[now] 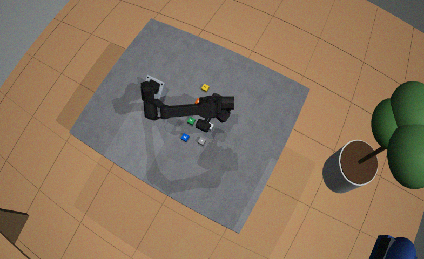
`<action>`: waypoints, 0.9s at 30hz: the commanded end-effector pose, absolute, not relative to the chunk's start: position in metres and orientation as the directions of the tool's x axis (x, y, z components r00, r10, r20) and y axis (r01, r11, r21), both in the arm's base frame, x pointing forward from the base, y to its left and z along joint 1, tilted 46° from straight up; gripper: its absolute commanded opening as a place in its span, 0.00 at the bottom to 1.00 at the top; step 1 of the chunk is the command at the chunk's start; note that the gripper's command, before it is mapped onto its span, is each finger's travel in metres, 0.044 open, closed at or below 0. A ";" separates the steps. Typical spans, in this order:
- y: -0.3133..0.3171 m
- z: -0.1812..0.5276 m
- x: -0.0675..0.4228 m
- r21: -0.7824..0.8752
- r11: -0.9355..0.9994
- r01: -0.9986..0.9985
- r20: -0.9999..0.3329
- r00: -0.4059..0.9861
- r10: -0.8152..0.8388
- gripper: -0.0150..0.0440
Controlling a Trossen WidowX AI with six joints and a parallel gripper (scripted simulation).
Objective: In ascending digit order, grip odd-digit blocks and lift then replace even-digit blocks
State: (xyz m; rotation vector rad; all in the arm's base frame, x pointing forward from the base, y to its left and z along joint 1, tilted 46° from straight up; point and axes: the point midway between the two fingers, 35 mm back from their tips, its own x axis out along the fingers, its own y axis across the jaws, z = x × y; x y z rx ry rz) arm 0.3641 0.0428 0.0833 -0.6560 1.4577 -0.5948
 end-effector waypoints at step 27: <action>-0.033 0.011 0.369 -0.719 0.695 -0.002 -0.695 0.035 -0.718 0.93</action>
